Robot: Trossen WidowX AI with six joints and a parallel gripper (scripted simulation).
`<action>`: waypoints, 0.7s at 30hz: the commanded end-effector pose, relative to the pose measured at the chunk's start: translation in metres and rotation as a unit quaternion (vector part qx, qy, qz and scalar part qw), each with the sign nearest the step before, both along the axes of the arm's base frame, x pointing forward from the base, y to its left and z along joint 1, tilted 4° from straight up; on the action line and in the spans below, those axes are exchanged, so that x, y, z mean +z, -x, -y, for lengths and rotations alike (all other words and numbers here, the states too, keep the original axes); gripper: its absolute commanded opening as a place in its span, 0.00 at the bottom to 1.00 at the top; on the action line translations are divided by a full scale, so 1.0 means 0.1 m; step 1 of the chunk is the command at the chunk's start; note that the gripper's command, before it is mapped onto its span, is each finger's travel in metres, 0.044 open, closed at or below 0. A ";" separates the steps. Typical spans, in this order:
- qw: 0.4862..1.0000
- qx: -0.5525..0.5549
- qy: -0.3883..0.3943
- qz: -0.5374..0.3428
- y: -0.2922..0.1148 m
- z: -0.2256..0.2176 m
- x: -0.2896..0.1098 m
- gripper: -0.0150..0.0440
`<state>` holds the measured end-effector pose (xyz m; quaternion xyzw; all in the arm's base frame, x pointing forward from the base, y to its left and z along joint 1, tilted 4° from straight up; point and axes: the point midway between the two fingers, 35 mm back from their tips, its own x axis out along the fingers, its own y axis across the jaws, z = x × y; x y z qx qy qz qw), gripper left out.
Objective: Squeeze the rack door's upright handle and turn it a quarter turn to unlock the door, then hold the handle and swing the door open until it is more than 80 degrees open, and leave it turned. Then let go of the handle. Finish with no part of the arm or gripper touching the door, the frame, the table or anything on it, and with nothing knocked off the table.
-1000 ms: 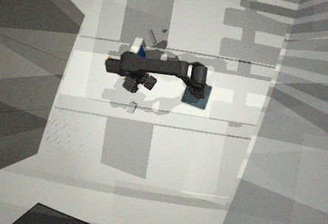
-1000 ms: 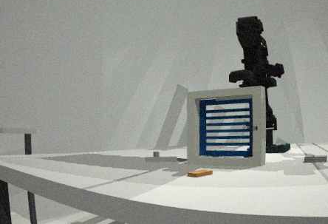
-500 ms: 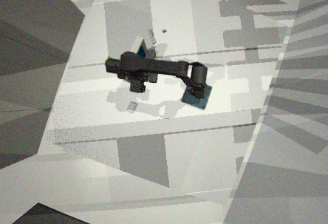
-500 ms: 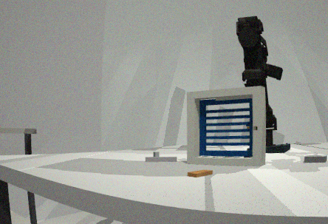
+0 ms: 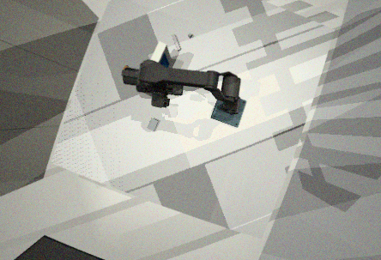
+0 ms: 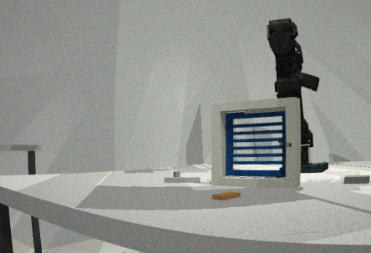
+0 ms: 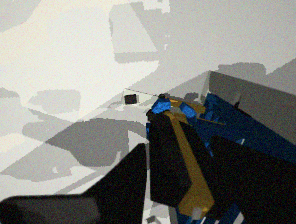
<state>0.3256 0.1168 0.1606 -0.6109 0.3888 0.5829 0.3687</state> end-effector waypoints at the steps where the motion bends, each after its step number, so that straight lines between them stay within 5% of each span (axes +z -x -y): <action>1: 1.000 -0.001 0.001 0.000 0.00 0.00 -0.01 0.73; 11: 0.973 -0.230 -0.003 0.010 0.00 0.00 -0.01 0.73; 21: 0.887 -0.461 -0.007 0.021 0.00 0.00 -0.01 0.73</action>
